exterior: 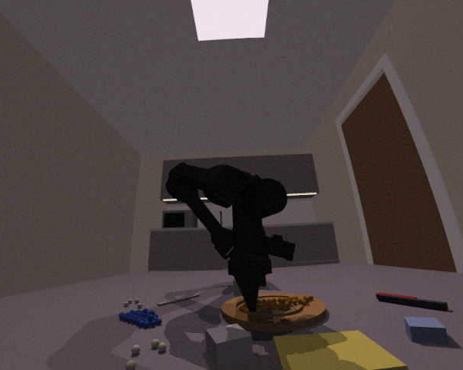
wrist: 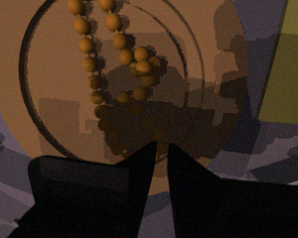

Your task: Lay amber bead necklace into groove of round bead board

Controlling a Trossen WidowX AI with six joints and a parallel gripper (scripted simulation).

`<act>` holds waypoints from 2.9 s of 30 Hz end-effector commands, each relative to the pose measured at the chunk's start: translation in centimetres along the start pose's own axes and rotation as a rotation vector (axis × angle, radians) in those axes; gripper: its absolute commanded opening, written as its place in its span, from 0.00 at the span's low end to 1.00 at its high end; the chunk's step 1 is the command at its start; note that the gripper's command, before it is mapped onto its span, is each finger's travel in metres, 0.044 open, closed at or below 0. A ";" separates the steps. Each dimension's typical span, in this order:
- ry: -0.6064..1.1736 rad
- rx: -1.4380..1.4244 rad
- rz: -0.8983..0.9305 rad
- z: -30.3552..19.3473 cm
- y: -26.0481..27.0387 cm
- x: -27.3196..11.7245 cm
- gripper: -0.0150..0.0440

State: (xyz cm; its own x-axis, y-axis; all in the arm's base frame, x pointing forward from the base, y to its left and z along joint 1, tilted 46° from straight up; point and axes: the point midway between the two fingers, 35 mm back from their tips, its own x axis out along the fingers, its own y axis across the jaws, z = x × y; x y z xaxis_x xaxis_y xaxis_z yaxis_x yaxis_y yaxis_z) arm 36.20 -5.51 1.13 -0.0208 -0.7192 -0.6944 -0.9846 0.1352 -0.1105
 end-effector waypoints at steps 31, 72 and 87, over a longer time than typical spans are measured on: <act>0.004 -0.009 0.001 -0.3 -0.3 0.2 0.25; 0.004 -0.009 0.001 -0.3 -0.4 -0.6 1.00; 0.004 -0.009 0.001 -0.3 -0.4 -0.6 1.00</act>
State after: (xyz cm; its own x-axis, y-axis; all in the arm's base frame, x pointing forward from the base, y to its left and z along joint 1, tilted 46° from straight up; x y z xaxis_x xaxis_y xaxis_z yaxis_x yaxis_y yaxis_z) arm 36.57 -5.38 1.84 -0.0217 -0.7243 -0.6892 -0.9872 0.1245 -0.0998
